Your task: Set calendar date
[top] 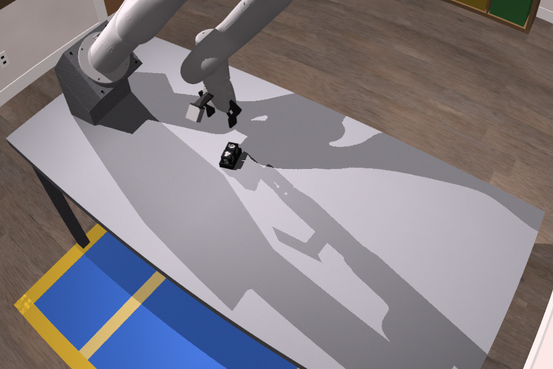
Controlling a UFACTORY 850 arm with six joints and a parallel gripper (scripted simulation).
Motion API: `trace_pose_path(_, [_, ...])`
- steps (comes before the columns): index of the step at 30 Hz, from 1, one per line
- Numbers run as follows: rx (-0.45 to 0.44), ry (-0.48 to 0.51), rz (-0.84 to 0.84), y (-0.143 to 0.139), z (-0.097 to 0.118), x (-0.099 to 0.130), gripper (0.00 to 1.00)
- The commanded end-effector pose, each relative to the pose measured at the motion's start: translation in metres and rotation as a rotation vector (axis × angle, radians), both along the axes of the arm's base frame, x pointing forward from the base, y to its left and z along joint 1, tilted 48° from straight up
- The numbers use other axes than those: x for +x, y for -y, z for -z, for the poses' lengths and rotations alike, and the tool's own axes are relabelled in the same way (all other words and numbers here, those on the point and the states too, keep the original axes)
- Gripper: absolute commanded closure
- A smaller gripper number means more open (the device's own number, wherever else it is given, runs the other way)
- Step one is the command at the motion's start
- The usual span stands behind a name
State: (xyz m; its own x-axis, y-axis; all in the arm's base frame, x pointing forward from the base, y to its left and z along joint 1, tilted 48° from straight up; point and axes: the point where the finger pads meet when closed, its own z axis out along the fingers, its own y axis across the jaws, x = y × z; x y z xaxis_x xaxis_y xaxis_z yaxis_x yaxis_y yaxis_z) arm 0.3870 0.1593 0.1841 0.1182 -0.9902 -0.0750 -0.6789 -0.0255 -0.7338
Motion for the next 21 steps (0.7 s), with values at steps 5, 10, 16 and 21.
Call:
trace_pose_path(5, [-0.001,0.000,0.000,0.012,0.002,-0.002,0.00])
trace_pose_path(10, [-0.001,0.000,0.000,0.020,0.004,-0.003,0.00])
trace_pose_path(16, [-0.001,0.000,0.000,0.032,0.007,-0.004,0.00])
trace_pose_path(21, [-0.001,0.000,0.000,0.039,0.009,-0.004,0.00])
